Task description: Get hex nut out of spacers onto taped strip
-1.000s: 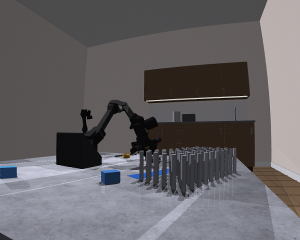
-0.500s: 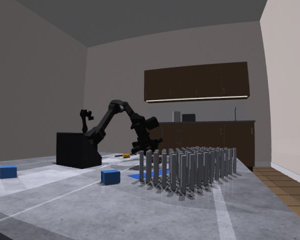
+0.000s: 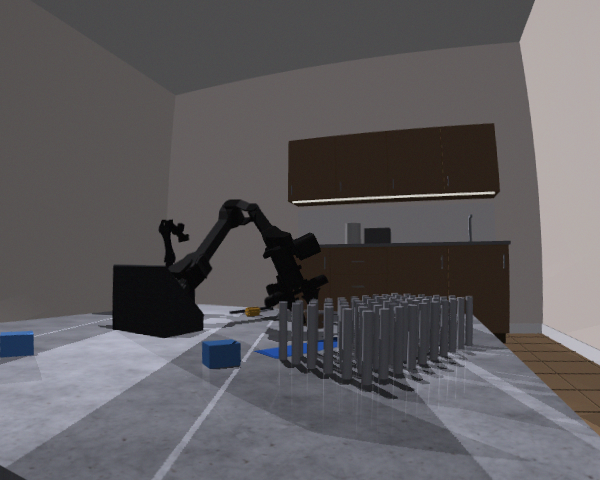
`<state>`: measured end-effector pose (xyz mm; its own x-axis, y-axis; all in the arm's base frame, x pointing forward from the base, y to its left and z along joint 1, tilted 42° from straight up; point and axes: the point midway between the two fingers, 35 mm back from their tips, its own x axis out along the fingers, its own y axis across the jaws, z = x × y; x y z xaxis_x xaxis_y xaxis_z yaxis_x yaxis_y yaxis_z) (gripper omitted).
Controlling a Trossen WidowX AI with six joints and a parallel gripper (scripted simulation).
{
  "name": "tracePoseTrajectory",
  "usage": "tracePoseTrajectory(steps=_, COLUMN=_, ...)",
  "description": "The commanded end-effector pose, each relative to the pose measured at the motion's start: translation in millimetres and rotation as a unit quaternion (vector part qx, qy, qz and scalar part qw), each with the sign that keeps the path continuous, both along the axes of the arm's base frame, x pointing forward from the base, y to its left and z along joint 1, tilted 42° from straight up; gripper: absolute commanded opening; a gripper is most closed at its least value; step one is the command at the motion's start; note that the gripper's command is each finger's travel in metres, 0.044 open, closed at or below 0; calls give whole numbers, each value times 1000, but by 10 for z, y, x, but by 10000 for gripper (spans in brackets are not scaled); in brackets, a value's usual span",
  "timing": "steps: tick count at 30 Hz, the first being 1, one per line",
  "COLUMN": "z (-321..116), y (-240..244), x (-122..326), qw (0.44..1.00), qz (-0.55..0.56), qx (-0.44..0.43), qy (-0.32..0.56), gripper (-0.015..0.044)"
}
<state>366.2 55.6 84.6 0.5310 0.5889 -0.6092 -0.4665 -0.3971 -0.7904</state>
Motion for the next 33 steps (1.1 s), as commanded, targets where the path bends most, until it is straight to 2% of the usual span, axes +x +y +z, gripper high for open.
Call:
tracePoseTrajectory(steps=1, z=8, y=-23, x=47, qw=1000, qz=1, qx=-1, qy=-5, gripper=0)
tracePoseTrajectory(steps=33, z=-46, y=-118, x=218, qw=1000, qz=0, qx=-1, qy=-5, gripper=0)
